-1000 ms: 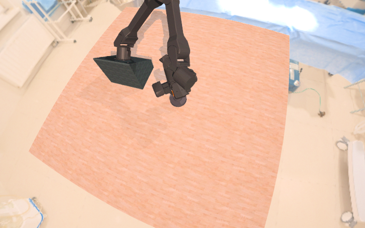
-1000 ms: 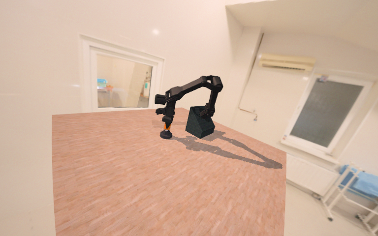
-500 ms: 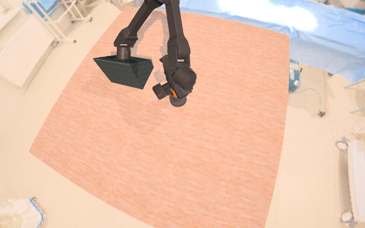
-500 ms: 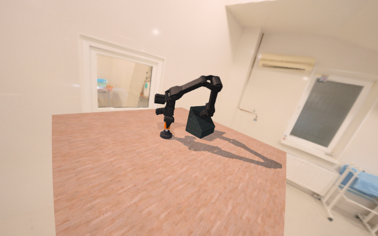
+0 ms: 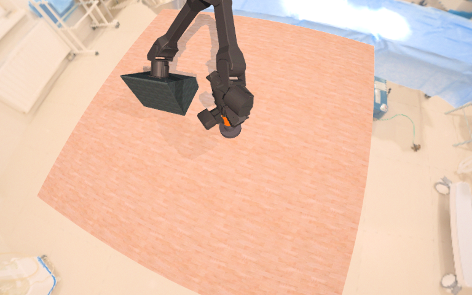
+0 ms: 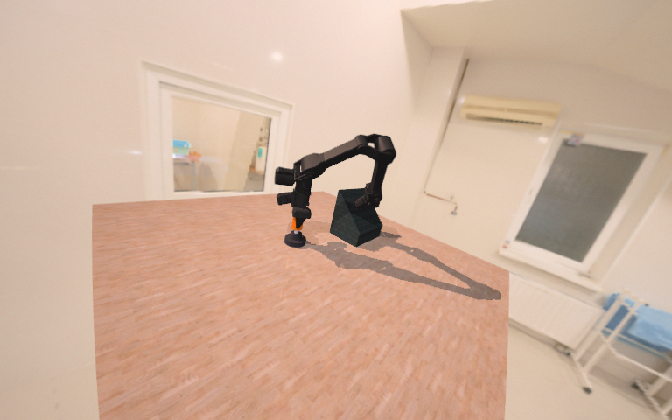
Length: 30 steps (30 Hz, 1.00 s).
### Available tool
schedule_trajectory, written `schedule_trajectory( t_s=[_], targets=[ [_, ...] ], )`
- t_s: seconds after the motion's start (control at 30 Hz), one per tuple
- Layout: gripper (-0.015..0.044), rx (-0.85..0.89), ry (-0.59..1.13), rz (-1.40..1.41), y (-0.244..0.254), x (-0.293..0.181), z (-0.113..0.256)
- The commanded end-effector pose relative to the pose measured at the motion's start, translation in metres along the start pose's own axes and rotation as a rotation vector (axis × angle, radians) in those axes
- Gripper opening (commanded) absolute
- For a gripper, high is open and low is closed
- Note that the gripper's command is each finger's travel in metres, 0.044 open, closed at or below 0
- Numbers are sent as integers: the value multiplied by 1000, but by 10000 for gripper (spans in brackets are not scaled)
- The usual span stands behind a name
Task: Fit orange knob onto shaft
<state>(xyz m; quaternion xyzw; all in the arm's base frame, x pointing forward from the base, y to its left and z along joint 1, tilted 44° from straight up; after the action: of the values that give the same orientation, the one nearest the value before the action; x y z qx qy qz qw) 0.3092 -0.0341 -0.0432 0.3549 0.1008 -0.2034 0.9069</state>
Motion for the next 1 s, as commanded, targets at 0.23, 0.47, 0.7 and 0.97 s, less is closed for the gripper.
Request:
schedule_trajectory(
  t_s=[0.23, 0.47, 0.7, 0.97],
  targets=[
    [0, 2, -1, 7, 1, -1, -2],
    [0, 2, -1, 7, 0, 0, 1],
    [0, 1, -2, 62, 0, 1, 3],
    [0, 1, -2, 216, 0, 2, 2]
  ],
)
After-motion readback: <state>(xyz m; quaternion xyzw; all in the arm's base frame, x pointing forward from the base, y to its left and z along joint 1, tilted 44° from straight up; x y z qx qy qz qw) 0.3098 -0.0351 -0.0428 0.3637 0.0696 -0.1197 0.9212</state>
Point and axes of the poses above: the point midway between the two fingers, 35 mm back from their tips, its own z axis back along the fingers, its own y axis across the jaws, x = y × z, the point moved 5 cm from there along z, back along the fingers, and after that the axes turned 7 degrees about z, right-handed, at the moved point
